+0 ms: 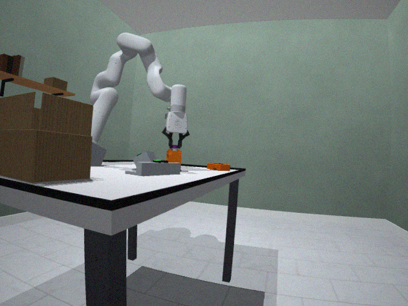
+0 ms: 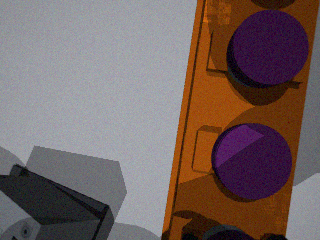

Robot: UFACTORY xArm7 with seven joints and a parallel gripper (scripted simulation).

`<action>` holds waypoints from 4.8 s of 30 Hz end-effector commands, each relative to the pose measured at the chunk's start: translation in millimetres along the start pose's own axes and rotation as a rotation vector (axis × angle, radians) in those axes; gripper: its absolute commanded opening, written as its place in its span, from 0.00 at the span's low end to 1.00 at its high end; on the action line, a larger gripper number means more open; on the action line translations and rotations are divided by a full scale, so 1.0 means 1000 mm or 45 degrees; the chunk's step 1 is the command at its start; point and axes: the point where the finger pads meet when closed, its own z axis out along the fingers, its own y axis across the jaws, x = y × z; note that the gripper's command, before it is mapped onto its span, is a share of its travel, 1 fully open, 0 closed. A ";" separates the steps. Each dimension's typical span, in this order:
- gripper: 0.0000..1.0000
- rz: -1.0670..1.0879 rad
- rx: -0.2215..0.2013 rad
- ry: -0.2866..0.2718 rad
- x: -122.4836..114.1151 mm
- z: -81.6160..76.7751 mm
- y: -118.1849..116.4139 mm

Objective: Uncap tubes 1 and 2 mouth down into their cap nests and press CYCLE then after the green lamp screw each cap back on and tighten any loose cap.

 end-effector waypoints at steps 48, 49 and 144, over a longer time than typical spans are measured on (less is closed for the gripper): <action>0.46 -0.433 -0.001 -0.008 0.000 -0.002 0.001; 0.46 -0.490 -0.001 -0.009 0.000 -0.002 0.001; 0.46 0.539 -0.004 -0.006 -0.001 -0.002 0.001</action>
